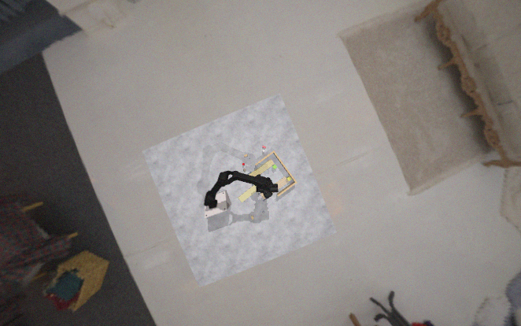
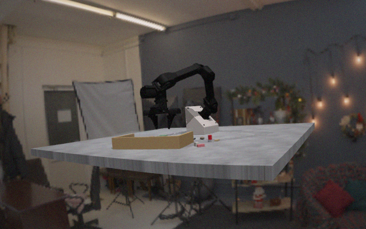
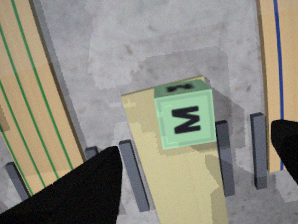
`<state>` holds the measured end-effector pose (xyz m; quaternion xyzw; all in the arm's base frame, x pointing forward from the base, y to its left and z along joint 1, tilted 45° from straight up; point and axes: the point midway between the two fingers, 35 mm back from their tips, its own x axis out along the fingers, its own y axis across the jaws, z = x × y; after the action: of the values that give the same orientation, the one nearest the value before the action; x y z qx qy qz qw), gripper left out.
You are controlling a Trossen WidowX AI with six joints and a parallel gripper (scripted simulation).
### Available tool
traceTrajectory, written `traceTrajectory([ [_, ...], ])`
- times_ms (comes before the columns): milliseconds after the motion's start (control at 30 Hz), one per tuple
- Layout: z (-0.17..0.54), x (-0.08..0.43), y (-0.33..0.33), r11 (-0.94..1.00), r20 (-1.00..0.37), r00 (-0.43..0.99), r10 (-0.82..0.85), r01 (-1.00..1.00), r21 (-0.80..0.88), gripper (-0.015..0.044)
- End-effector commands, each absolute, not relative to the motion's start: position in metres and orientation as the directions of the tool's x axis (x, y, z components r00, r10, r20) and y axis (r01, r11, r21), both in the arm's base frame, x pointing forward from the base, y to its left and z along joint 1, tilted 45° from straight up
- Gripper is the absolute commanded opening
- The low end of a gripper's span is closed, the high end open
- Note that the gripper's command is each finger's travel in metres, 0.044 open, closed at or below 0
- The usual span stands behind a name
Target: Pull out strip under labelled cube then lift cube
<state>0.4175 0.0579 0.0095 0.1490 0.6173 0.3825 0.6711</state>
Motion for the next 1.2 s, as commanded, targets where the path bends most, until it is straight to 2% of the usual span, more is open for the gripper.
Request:
traceTrajectory([
  [0, 0.004, 0.417, 0.064, 0.659, -0.711, -0.061, 0.701, -0.325, 0.678, 0.025],
  [1067, -0.028, 0.414, 0.096, 0.657, -0.709, -0.062, 0.703, -0.325, 0.68, 0.025],
  [1167, -0.027, 0.415, 0.093, 0.66, -0.712, -0.059, 0.699, -0.328, 0.676, 0.0171],
])
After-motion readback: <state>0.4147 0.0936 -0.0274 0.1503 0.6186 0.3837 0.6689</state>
